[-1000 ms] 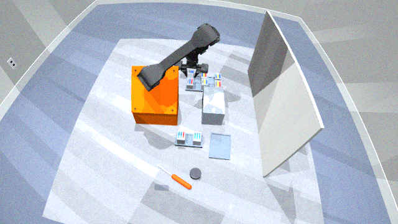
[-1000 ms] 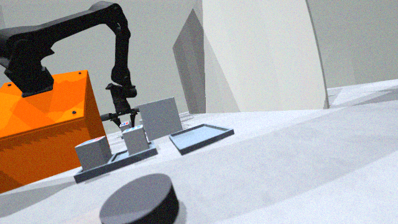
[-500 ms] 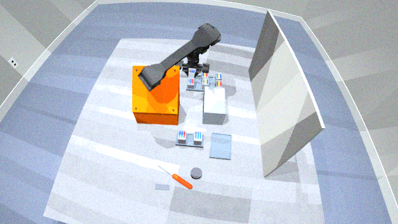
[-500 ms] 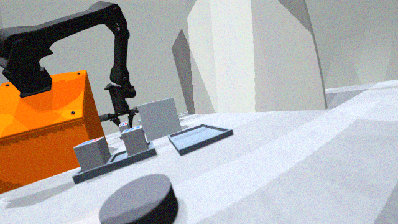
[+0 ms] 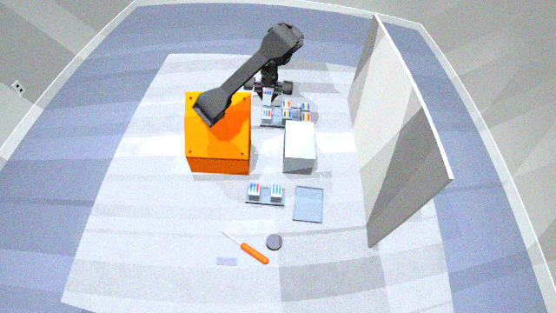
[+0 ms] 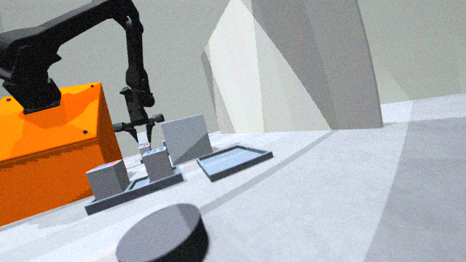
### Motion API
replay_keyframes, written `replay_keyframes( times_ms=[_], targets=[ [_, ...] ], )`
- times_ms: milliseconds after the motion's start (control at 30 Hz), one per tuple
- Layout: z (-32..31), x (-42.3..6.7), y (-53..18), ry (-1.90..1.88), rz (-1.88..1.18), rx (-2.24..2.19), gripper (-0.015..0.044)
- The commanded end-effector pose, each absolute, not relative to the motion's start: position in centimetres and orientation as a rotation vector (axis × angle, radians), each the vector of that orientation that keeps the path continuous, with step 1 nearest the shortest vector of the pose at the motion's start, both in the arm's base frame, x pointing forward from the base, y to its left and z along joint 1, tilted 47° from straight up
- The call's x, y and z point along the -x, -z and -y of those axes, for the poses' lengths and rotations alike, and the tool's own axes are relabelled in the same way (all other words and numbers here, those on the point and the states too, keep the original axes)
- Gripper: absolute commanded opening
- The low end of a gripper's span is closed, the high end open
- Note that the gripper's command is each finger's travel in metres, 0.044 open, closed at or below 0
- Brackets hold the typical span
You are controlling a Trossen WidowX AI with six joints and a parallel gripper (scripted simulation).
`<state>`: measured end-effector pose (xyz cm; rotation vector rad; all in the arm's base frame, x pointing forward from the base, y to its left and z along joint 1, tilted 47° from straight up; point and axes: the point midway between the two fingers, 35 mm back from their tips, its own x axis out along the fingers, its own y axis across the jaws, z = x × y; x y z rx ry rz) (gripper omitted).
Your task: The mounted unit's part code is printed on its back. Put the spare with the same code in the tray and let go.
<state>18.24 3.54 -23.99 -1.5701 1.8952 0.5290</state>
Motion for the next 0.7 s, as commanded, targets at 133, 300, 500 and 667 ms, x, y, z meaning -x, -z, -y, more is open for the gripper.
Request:
replay_keyframes(
  times_ms=[133, 300, 500, 667],
  targets=[
    [-6.47, -18.91, 21.56, -0.525, -1.872, 1.562, 0.0],
    [-6.47, -18.91, 21.56, -0.525, -1.872, 1.562, 0.0],
    [-6.47, -18.91, 21.56, -0.525, -1.872, 1.562, 0.0],
    [-6.26, -18.73, 21.62, -0.527, -1.879, 1.572, 0.0]
  ],
)
